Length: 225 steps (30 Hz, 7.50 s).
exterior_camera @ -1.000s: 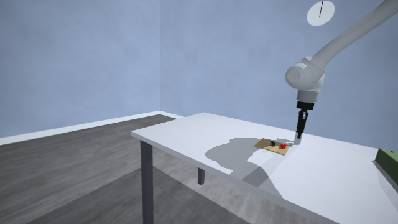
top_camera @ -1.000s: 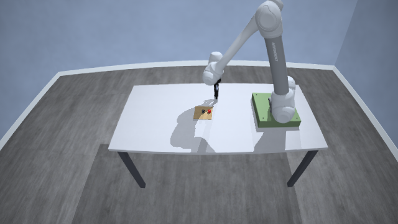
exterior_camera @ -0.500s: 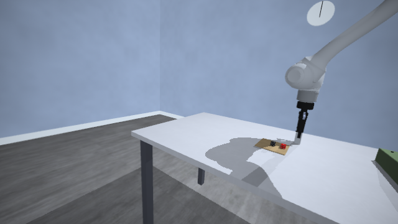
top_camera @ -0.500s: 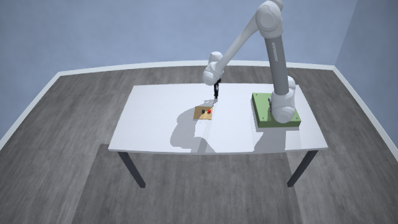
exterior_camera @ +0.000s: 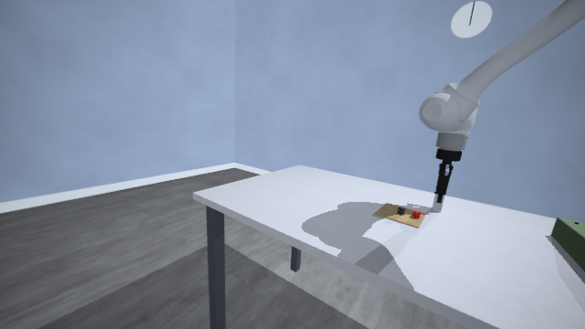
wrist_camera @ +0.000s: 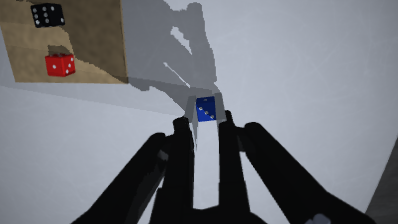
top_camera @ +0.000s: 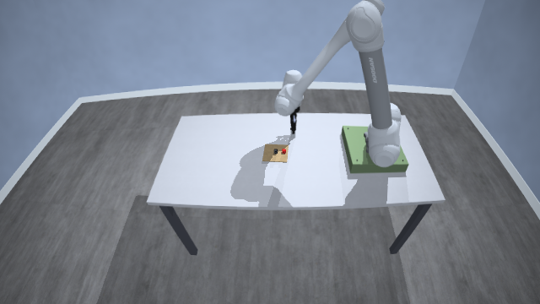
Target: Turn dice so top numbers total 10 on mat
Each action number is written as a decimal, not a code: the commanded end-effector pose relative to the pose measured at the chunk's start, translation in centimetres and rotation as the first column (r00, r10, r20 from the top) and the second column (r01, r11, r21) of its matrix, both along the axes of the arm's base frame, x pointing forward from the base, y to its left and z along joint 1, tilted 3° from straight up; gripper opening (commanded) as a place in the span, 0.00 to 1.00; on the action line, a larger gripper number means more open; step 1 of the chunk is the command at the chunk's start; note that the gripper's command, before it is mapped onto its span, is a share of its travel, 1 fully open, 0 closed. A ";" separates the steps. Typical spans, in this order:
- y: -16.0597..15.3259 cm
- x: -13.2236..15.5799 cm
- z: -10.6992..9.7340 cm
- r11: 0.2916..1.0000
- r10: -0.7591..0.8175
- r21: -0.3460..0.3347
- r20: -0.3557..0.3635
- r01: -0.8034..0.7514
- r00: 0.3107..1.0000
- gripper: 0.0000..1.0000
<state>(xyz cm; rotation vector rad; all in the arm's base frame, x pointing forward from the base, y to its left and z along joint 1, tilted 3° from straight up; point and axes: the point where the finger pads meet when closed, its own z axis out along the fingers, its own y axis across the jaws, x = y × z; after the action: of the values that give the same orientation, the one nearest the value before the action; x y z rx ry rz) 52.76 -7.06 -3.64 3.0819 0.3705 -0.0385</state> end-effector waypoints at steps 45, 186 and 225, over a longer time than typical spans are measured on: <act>1.2 1.1 10.0 1.000 -0.005 0.000 0.000 0.005 1.000 0.09; 16.9 13.1 -0.5 0.996 -0.089 -0.001 0.004 0.089 0.996 0.09; 16.9 13.1 -0.5 0.996 -0.089 -0.001 0.004 0.089 0.996 0.21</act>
<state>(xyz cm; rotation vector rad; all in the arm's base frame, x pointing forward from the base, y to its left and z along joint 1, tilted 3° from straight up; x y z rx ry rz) 65.90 9.85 -4.12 3.0943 0.2329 -0.0360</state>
